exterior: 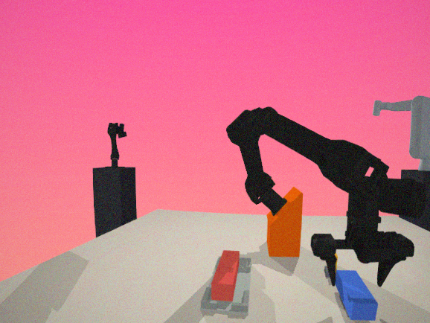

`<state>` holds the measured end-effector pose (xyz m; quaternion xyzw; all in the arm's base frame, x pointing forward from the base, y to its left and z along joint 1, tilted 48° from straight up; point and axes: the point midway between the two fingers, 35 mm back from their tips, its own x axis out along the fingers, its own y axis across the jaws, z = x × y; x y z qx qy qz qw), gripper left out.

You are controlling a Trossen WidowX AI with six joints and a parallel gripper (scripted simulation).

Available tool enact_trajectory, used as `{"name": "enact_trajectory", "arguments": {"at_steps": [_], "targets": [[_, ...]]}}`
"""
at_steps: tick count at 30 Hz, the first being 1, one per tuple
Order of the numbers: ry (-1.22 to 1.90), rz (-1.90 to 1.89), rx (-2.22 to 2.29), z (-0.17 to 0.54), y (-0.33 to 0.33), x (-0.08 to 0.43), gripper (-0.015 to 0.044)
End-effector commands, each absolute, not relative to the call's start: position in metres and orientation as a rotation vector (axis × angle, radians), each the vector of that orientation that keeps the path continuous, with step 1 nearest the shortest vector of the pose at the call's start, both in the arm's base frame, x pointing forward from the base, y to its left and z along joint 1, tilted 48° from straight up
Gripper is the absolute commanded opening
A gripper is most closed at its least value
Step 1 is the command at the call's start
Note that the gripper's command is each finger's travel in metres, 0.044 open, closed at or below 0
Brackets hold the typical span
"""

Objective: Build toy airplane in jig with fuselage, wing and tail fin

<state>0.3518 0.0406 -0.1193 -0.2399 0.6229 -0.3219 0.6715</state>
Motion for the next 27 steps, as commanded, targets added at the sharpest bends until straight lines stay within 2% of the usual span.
{"name": "enact_trajectory", "arguments": {"at_steps": [1,14,23,27], "targets": [[1.411,-0.728,-0.557,-0.126,0.032,0.349,0.0440],[1.411,-0.730,-0.558,-0.138,0.018,0.348,0.0440],[1.411,-0.730,-0.558,-0.138,0.018,0.348,0.0204],[1.411,-0.730,-0.558,-0.138,0.018,0.348,0.0177]]}}
